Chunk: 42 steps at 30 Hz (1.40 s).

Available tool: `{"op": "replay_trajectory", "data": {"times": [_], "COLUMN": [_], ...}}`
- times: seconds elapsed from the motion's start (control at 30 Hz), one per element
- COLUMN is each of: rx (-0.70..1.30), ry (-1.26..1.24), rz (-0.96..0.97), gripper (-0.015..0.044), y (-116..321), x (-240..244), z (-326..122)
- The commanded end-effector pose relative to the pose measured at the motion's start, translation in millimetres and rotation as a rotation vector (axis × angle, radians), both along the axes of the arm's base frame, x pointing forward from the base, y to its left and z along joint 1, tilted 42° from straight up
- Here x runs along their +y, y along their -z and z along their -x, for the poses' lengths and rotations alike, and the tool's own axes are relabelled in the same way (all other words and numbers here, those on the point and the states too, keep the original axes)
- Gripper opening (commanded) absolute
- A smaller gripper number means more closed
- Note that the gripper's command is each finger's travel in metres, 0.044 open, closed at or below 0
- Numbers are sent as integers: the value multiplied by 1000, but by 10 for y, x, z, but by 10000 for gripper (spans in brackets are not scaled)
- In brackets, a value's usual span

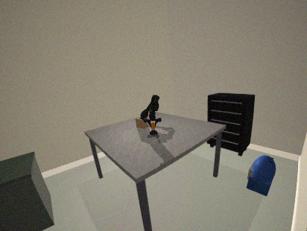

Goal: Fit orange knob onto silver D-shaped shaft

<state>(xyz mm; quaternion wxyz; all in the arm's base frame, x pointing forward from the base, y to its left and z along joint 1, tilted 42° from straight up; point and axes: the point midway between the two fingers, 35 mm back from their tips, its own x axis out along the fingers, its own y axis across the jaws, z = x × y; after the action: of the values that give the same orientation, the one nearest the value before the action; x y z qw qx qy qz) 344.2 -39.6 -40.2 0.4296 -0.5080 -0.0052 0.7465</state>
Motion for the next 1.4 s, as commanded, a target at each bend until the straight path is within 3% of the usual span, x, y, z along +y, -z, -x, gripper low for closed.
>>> {"op": "replay_trajectory", "data": {"times": [0.0, 0.63, 1.37], "rx": [-10, 47, 964], "ry": [2, 68, 1136], "rz": [0, 9, 165], "gripper": [0, 0, 0], "y": [-10, -32, -2], "x": [1, -13, -35], "z": [3, 0, -44]}}
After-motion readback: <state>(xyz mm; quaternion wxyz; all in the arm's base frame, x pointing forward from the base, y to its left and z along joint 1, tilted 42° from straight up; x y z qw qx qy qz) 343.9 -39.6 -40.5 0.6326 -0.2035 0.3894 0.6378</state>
